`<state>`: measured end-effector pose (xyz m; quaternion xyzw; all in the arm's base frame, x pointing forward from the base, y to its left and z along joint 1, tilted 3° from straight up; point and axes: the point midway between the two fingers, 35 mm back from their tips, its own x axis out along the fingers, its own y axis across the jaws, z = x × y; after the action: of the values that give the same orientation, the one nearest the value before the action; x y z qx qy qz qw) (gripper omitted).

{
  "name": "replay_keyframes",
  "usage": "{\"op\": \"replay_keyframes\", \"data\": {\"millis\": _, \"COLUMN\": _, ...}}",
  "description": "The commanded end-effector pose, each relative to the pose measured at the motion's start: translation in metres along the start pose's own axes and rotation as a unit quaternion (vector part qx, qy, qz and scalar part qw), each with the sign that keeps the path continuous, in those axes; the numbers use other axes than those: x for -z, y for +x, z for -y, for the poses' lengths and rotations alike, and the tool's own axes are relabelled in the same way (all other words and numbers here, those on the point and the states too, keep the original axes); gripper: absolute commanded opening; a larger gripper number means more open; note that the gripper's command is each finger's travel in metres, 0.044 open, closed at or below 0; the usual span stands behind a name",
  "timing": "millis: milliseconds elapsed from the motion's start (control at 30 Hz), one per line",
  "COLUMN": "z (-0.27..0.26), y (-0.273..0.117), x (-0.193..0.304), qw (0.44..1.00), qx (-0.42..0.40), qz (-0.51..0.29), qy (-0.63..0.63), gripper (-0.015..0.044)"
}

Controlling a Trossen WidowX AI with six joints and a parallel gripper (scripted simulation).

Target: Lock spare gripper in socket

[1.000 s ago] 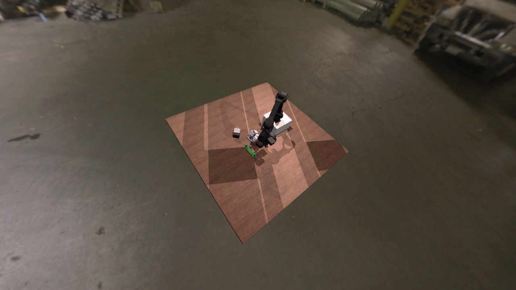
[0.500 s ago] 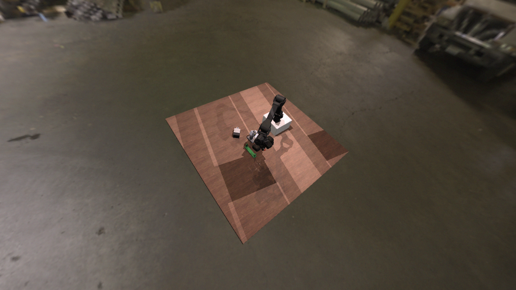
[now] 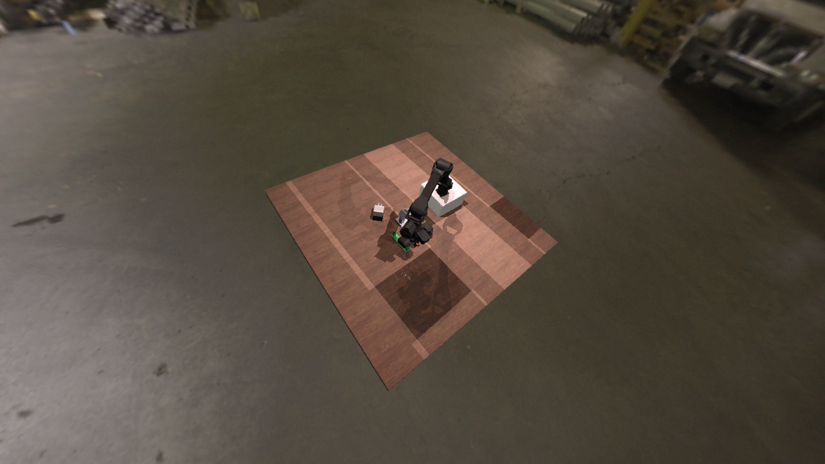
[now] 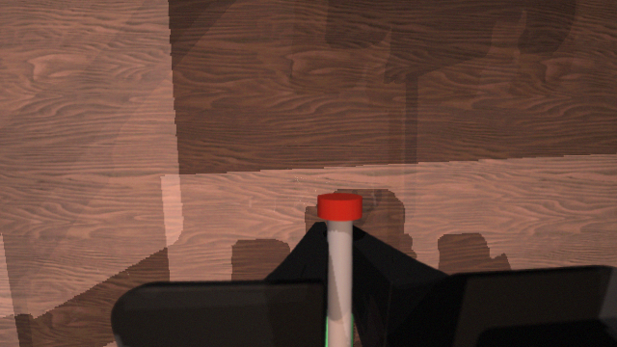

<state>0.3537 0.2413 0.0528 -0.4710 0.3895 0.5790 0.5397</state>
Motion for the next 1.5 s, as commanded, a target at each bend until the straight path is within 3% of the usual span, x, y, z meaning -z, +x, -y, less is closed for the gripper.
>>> {"op": "replay_keyframes", "data": {"millis": 0, "z": 0.008, "y": 0.001, "x": -0.001, "qw": 1.0, "qx": 0.0, "qz": 0.0, "qy": 0.005, "gripper": 0.0}}
{"op": "replay_keyframes", "data": {"millis": 1467, "z": 0.012, "y": 0.064, "x": 0.011, "qw": 1.0, "qx": 0.01, "qz": 0.004, "qy": 0.003, "gripper": 0.0}}
